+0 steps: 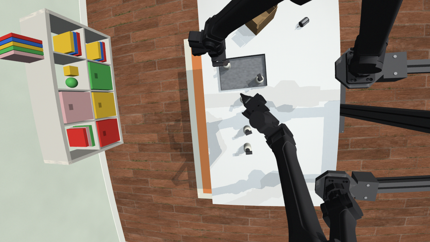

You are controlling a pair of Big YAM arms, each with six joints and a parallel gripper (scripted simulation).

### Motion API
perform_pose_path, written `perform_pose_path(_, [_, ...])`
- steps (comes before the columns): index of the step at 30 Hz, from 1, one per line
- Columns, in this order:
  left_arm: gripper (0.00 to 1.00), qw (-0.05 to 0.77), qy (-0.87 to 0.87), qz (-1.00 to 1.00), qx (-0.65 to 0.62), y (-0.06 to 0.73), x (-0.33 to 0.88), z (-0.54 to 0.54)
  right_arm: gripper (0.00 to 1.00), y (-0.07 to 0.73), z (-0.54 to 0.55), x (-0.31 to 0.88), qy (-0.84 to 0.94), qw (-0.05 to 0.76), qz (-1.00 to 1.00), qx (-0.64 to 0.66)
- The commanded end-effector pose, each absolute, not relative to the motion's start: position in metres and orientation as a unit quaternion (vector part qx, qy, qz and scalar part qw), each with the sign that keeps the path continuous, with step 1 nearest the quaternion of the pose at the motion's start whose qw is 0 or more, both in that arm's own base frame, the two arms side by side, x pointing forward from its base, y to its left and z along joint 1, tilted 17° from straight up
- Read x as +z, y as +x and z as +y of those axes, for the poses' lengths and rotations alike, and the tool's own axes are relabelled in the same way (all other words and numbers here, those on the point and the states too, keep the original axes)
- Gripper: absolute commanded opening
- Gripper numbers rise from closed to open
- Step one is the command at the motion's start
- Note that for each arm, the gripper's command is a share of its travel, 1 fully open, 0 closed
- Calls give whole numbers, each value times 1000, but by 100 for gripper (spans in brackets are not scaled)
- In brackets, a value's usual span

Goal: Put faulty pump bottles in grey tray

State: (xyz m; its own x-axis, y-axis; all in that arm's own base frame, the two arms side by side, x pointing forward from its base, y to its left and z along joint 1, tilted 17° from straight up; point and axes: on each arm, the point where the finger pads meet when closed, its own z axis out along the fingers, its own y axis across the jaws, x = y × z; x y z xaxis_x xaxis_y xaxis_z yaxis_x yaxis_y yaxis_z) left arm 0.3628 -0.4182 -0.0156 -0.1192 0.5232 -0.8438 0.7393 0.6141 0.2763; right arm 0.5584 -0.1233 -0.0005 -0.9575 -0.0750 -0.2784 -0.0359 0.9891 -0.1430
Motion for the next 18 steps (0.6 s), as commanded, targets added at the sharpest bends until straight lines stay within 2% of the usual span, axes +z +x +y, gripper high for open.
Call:
perform_pose_path(1, [0,516,369,768,-85,419,-16,-366,100,550,-110,-7,-25,134,989,-63])
perform_pose_path(3, [0,516,369,768,-85,419,-16,-366,100,550,-110,-7,-25,134,989,-63])
perform_pose_path(6, [0,516,312,796,-59,468,-21,-294,100,546,-84,1,-3,152,986,-62])
perform_pose_path(12, [0,511,200,836,-10,527,-28,-144,100,497,33,-22,39,151,986,-52])
perform_pose_path(18, [0,507,104,855,25,539,-31,-17,100,444,158,-54,24,134,989,-58])
